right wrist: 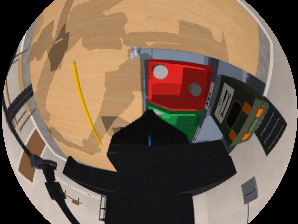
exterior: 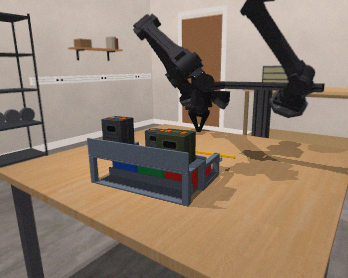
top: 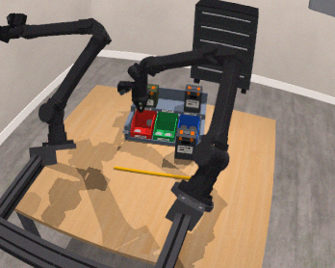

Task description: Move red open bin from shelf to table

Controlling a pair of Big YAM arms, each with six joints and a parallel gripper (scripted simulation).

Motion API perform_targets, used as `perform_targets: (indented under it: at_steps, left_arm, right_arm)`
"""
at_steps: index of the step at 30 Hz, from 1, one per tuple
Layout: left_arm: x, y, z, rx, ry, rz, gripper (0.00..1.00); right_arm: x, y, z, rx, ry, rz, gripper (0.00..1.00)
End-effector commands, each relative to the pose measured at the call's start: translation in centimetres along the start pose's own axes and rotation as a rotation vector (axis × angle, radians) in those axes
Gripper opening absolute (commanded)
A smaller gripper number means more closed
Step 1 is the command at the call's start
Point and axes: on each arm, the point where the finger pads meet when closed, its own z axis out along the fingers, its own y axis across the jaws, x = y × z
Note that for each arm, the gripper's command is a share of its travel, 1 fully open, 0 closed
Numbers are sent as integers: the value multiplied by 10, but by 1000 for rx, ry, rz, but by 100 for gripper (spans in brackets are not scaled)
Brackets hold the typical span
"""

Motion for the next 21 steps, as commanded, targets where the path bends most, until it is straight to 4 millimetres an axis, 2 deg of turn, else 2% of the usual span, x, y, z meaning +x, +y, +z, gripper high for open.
perform_targets:
  at_steps: [1,10,21]
  left_arm:
    - [-40,5,-4,-8,-51,-5,100]
    - [-40,5,-4,-8,-51,-5,100]
    - [-40,5,-4,-8,-51,-5,100]
  right_arm:
    - [-3,-19,-15,20,-20,11,0]
    - [-2,-18,-9,12,-15,9,0]
    - [-2,-19,-11,13,-17,9,0]
